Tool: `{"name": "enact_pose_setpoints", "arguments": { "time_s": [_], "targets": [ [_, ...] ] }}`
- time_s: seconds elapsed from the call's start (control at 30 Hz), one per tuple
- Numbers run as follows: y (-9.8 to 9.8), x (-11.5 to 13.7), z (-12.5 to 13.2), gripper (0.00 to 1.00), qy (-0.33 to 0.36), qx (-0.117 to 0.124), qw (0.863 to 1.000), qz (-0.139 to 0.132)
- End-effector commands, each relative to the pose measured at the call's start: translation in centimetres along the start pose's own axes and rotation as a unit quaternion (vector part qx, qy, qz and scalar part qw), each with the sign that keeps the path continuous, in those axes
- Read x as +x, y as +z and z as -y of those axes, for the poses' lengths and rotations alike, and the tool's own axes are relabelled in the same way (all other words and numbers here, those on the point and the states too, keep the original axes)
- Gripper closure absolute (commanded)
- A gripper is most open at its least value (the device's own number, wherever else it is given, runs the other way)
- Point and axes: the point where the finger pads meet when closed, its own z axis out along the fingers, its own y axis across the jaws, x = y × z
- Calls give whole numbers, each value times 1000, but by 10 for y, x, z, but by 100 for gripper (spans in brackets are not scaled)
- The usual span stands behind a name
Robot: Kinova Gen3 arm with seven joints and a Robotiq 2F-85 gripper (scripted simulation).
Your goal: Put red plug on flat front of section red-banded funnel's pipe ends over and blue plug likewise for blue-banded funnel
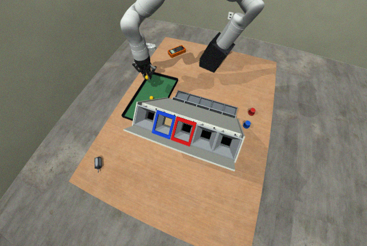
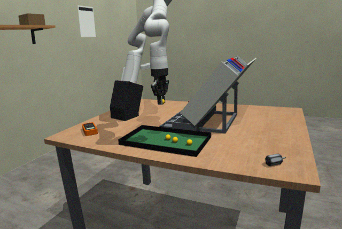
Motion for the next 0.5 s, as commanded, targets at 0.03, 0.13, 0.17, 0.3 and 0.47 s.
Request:
{"name": "enact_pose_setpoints", "arguments": {
  "time_s": [0.03, 0.13, 0.17, 0.3, 0.47],
  "targets": [
    [-7, -9, 2, 100, 2, -3, 1000, -5],
    [-7, -9, 2, 100, 2, -3, 1000, -5],
    [-7, -9, 2, 100, 2, -3, 1000, -5],
    [-47, -31, -51, 100, 2, -3, 1000, -5],
    [-65, -42, -75, 100, 2, -3, 1000, -5]
  ]
}}
